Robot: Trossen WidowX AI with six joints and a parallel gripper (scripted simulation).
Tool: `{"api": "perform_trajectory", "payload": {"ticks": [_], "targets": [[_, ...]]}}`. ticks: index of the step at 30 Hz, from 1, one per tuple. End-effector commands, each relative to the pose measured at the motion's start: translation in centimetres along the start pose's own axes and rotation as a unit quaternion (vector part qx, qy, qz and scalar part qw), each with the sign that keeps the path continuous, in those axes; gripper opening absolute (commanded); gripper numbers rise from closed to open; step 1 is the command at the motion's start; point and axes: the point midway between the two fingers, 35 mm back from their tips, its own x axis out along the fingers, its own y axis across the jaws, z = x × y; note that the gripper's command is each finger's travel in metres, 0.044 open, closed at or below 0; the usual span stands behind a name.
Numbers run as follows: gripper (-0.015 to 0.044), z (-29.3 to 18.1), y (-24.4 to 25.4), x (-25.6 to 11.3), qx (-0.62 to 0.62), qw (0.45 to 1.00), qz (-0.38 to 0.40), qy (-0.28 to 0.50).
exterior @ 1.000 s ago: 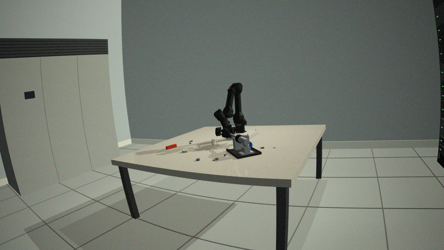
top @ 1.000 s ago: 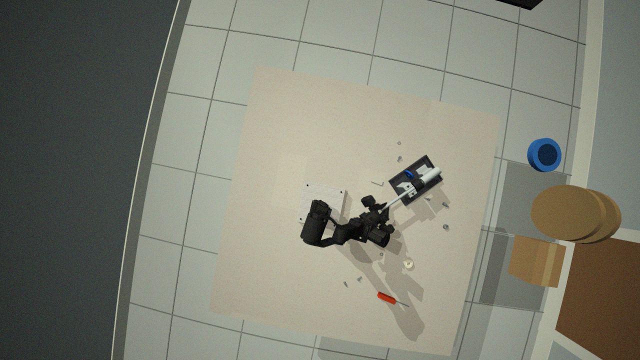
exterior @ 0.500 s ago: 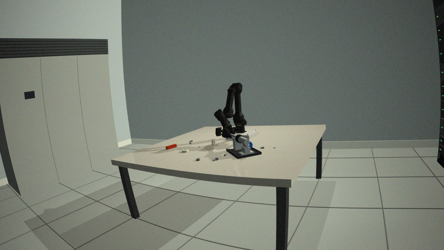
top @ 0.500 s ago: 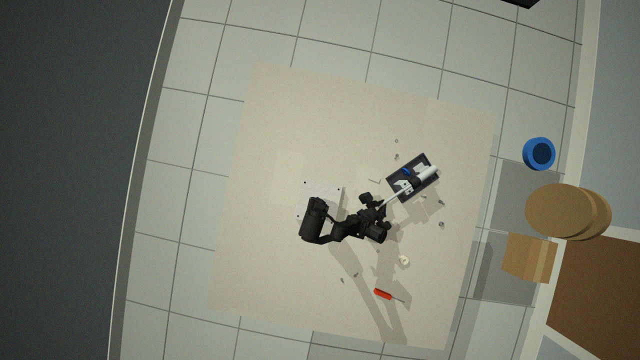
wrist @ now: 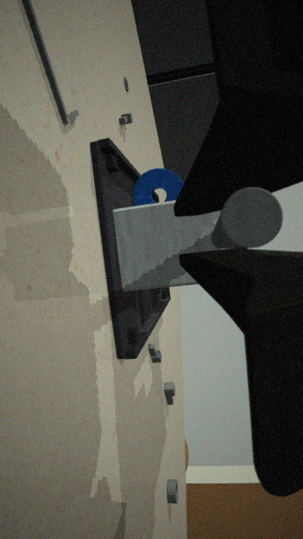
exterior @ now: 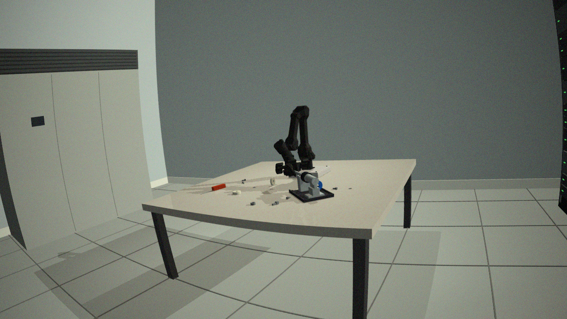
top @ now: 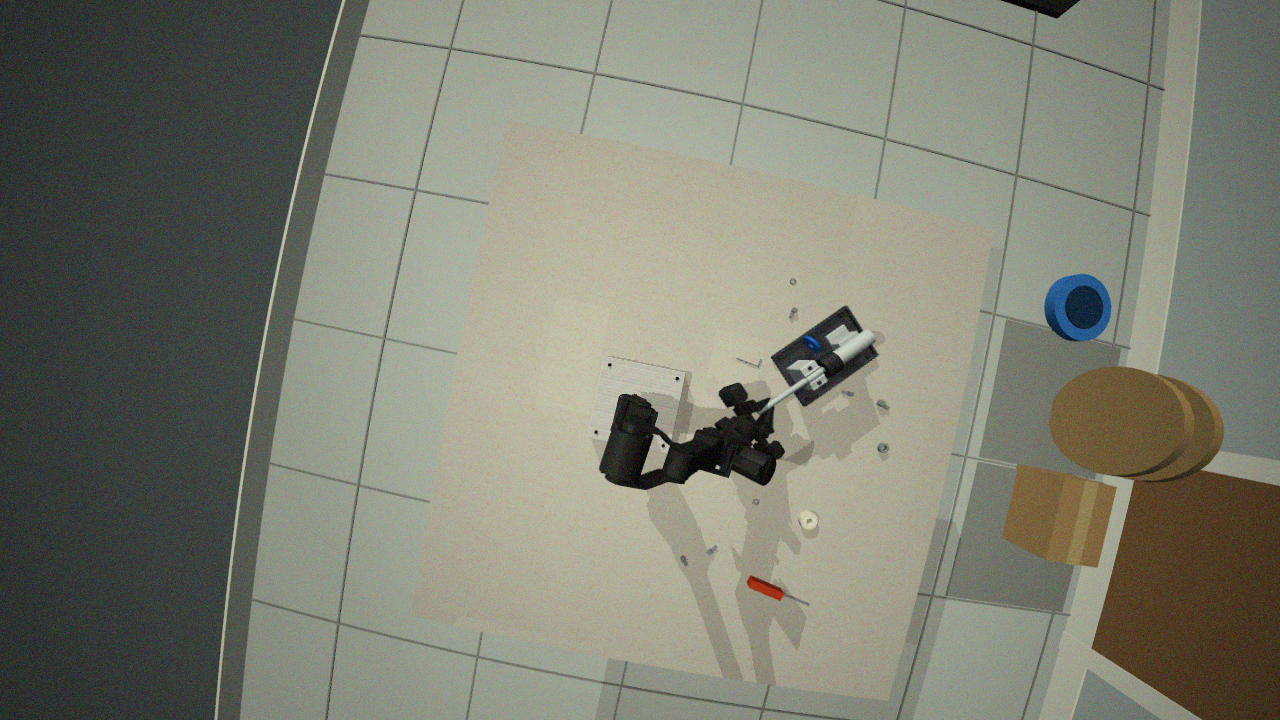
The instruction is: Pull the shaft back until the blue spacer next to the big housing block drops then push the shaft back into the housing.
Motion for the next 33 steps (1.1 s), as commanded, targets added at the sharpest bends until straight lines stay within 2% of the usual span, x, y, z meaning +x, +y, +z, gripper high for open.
{"api": "perform_trajectory", "payload": {"ticks": [1,33], "targets": [[0.0,-0.34,0.04,0.18,-0.002,1.0,-0.001,0.003],[0.0,-0.86,-0.01,0.99,-0.002,1.0,-0.001,0.004]]}}
